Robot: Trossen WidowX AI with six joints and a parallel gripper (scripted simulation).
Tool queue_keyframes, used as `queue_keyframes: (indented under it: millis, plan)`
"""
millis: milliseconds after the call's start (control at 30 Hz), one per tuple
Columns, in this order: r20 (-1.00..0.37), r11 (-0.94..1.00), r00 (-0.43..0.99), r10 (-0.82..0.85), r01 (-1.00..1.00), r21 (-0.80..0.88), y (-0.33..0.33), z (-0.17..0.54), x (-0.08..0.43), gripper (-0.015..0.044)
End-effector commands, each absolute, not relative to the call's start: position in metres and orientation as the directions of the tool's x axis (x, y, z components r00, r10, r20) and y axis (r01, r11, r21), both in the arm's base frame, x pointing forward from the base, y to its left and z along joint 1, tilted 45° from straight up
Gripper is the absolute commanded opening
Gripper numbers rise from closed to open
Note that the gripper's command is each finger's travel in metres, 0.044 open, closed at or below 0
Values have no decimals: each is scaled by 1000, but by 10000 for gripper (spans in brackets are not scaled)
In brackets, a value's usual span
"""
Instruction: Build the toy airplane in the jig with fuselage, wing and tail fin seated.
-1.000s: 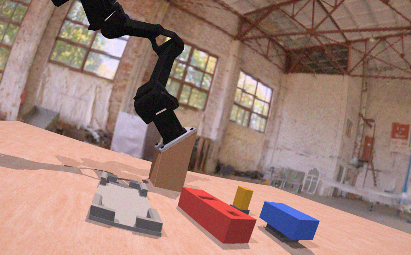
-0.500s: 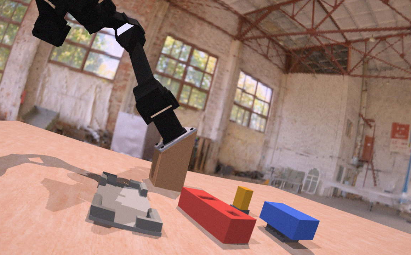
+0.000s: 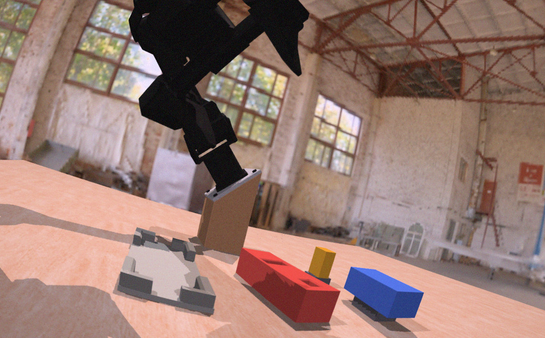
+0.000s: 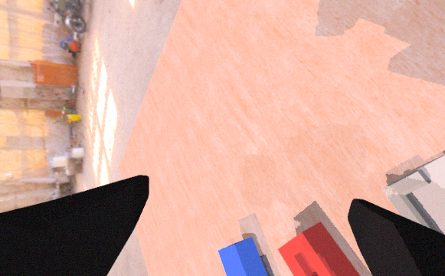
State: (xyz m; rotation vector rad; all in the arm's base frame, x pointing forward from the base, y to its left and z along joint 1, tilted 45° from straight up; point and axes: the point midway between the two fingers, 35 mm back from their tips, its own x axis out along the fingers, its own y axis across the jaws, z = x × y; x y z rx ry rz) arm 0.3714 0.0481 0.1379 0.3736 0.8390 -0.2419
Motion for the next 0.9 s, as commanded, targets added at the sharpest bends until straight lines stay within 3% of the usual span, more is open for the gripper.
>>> queue_keyframes:
  millis: [0,133,300,633,867]
  plan:
    - [-878,951,439,-191,305,-54,70,82,346,440]
    - [-891,927,260,-372,161,-339,81,42,315,440]
    - [-743,725,140,-655,-164,-669,88,12,274,440]
    - [-710,680,139,-690,-213,-702,87,8,270,440]
    - [-709,678,139,-692,-212,-704,52,-27,277,440]
